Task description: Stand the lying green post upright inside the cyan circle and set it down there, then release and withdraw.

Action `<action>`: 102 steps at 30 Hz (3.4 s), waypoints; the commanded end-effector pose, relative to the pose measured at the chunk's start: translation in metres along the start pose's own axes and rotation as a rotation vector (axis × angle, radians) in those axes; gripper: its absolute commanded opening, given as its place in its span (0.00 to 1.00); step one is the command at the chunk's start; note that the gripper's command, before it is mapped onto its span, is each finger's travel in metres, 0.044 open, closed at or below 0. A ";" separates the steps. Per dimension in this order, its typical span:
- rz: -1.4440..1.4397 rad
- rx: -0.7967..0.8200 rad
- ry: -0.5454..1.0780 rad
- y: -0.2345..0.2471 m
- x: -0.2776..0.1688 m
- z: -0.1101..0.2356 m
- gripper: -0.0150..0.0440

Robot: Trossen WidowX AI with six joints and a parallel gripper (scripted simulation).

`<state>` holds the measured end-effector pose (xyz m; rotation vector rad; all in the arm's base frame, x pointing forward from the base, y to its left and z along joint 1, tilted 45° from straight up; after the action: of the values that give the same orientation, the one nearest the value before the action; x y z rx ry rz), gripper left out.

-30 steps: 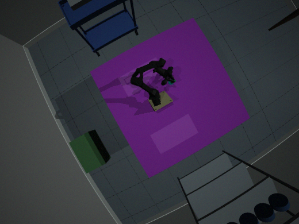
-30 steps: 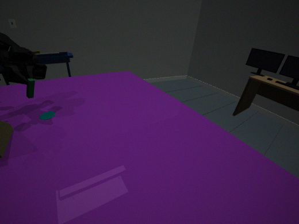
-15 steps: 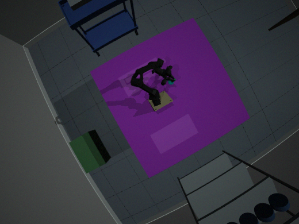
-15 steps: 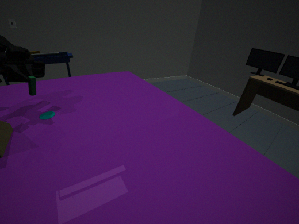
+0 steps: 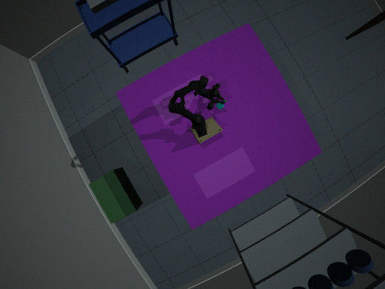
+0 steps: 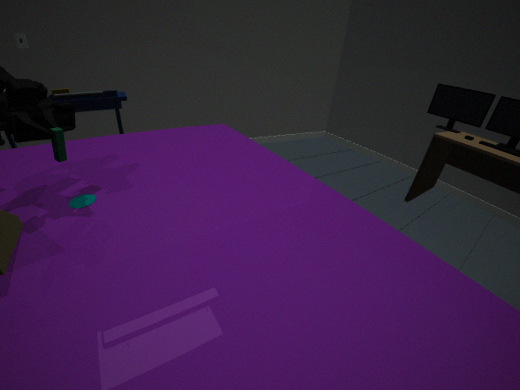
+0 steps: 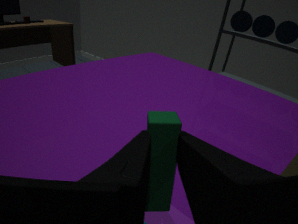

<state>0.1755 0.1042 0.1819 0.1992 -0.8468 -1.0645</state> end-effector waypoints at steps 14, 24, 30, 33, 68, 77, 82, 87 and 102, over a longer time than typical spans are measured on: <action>-0.064 0.074 -0.039 0.001 0.000 0.006 0.29; -0.064 0.074 -0.039 0.001 0.000 0.006 0.29; -0.064 0.072 -0.037 0.002 -0.008 0.004 0.29; -0.065 0.070 -0.035 0.002 -0.018 0.001 0.29; -0.056 0.065 -0.031 -0.009 -0.105 -0.025 0.29; -0.056 0.065 -0.031 -0.009 -0.105 -0.025 0.47; -0.056 0.065 -0.031 -0.009 -0.105 -0.025 0.69; -0.056 0.065 -0.031 -0.009 -0.105 -0.025 0.92; -0.063 0.070 -0.035 0.001 -0.037 -0.004 0.93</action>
<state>0.1714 0.1470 0.1487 0.2698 -0.9147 -1.1037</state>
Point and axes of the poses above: the point midway between the two fingers, 35 mm back from their tips, its own z axis back along the fingers, its own y axis across the jaws, x = y × z, the point moved 5 cm from there along z, back along the fingers, and after that the axes turned 10 degrees about -z, right-handed, at the moved point
